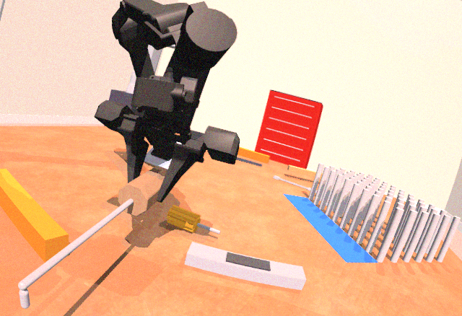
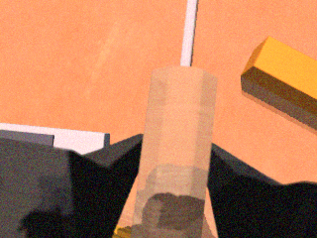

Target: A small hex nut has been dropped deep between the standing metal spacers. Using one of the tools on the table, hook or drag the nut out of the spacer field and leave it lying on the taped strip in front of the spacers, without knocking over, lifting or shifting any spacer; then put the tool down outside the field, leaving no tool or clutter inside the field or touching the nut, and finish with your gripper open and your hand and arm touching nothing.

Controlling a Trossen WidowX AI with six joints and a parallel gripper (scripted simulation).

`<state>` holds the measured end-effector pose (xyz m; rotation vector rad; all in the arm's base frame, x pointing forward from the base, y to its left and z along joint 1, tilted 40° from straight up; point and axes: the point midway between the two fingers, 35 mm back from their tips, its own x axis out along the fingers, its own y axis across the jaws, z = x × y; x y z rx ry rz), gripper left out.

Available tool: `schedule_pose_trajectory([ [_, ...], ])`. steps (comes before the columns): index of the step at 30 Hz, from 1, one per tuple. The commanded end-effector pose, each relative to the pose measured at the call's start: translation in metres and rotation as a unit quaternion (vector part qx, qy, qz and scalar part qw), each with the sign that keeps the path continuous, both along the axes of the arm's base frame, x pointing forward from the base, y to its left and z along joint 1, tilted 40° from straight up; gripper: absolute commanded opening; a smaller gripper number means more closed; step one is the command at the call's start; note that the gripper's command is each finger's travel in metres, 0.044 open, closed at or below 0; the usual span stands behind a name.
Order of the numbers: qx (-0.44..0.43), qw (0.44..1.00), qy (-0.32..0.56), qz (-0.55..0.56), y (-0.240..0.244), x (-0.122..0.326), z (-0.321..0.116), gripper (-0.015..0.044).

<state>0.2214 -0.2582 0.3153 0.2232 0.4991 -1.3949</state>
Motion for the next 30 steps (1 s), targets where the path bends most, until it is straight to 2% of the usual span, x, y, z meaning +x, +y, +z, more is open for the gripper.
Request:
schedule_pose_trajectory([
  [1, -0.004, 1.000, -0.004, -0.002, 0.014, 0.000, 0.020, 0.0000],
  [17, -0.014, 1.000, -0.003, 0.001, 0.062, -0.016, 0.074, 0.0000],
  [23, -0.012, 1.000, 0.005, 0.010, 0.064, -0.014, 0.073, 0.0000],
  [30, 0.005, 0.992, 0.084, 0.095, 0.081, 0.010, 0.054, 0.0000],
])
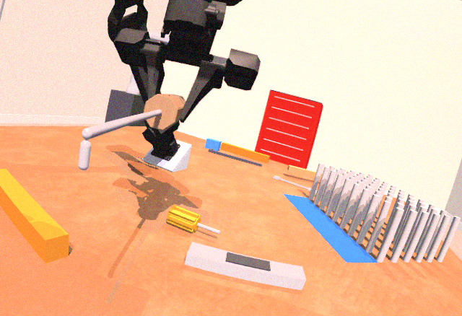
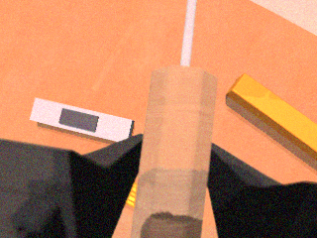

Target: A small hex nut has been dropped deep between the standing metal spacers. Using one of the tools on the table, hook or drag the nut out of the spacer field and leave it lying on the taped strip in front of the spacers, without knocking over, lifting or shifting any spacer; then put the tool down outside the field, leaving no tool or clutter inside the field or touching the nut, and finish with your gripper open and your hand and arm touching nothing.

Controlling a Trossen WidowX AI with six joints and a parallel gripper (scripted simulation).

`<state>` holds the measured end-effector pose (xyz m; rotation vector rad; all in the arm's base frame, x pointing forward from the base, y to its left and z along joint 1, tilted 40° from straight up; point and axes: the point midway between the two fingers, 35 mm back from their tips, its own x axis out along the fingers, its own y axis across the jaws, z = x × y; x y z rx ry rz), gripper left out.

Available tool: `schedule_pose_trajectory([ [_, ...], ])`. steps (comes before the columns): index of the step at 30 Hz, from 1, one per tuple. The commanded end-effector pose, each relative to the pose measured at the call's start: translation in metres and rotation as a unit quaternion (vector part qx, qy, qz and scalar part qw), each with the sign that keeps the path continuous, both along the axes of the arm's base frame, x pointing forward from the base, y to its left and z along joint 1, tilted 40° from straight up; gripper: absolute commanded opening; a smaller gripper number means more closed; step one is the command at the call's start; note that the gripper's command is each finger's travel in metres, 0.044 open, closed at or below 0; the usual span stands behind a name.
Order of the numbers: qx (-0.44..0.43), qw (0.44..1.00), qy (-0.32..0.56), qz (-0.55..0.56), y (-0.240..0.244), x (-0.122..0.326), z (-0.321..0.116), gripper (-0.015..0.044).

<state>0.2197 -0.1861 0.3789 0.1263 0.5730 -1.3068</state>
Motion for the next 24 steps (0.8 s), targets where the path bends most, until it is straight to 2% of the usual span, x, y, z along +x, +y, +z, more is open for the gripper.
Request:
schedule_pose_trajectory([
  [1, 0.011, 0.997, 0.051, 0.054, 0.012, 0.015, -0.013, 0.0000],
  [12, 0.026, 0.965, 0.177, 0.194, 0.047, 0.046, -0.044, 0.0000],
  [24, 0.026, 0.889, 0.302, 0.343, 0.091, 0.070, -0.078, 0.0000],
])
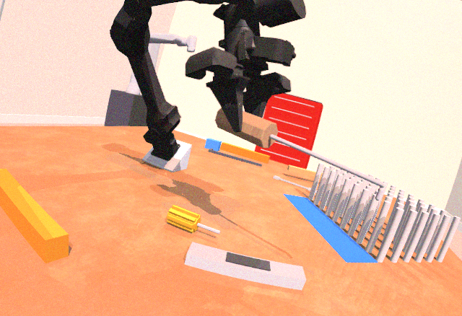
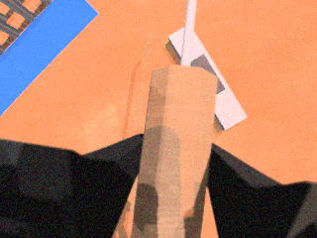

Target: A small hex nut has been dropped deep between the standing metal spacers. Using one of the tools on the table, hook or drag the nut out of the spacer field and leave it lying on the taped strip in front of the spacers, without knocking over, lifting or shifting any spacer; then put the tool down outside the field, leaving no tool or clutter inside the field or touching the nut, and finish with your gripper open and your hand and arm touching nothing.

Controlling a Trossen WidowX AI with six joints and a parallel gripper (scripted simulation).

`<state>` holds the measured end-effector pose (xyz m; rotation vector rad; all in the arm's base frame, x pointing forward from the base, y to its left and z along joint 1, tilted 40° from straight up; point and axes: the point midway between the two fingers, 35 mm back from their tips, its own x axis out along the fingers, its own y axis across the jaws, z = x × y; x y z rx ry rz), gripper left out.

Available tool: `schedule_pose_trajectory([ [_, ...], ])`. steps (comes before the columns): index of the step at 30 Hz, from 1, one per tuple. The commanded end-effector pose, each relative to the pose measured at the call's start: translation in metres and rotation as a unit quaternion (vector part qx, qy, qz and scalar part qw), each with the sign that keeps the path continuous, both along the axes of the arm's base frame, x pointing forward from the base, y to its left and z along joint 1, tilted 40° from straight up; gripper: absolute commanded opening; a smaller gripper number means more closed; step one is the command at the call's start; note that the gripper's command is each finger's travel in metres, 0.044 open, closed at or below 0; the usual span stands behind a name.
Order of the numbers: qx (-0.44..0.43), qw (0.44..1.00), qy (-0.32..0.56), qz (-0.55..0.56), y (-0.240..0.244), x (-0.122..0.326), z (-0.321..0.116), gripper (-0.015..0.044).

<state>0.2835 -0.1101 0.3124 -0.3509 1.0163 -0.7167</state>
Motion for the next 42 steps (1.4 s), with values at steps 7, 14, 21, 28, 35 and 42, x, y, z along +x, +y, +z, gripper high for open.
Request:
schedule_pose_trajectory([
  [7, 0.000, 0.982, 0.112, 0.149, 0.043, 0.015, -0.031, 0.0000],
  [14, -0.005, 0.953, 0.179, 0.246, 0.071, 0.020, -0.050, 0.0000],
  [21, -0.013, 0.910, 0.240, 0.338, 0.099, 0.021, -0.069, 0.0000],
  [28, -0.014, 0.905, 0.245, 0.347, 0.102, 0.021, -0.071, 0.0000],
  [35, -0.012, 0.905, 0.246, 0.348, 0.093, 0.026, -0.083, 0.0000],
  [42, -0.009, 0.905, 0.247, 0.348, 0.071, 0.031, -0.109, 0.0000],
])
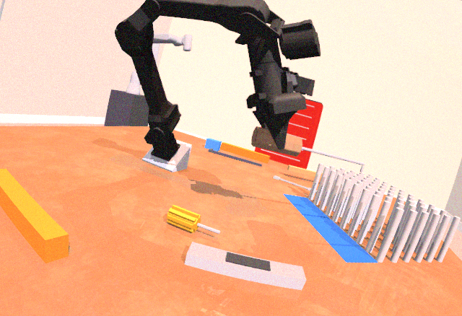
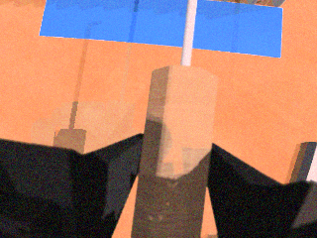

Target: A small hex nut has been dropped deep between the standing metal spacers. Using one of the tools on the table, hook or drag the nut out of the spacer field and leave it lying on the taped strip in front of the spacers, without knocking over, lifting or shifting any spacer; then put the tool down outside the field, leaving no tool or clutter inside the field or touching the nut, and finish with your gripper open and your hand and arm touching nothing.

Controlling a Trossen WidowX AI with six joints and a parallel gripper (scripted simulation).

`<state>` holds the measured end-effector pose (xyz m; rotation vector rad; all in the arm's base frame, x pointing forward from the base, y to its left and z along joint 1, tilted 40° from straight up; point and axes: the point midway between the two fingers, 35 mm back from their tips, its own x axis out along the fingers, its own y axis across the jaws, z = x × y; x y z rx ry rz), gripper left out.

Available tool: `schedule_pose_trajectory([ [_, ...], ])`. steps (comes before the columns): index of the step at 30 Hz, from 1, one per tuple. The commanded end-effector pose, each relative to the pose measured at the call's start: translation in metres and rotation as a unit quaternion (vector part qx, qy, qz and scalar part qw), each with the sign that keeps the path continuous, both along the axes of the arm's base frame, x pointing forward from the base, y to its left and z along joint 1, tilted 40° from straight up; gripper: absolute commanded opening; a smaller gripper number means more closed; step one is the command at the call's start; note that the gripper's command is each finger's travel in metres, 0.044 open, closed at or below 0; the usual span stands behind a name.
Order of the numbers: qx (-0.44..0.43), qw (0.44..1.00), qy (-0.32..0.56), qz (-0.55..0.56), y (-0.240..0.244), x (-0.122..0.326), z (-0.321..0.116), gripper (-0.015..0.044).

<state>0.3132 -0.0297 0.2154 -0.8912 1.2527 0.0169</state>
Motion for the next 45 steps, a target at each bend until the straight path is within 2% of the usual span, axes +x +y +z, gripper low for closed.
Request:
schedule_pose_trajectory([
  [1, 0.004, 1.000, 0.000, 0.003, -0.012, 0.002, -0.016, 0.0000],
  [22, -0.002, 1.000, -0.005, 0.005, -0.079, -0.007, -0.090, 0.0000],
  [45, -0.002, 1.000, -0.006, 0.005, -0.076, 0.004, -0.095, 0.0000],
])
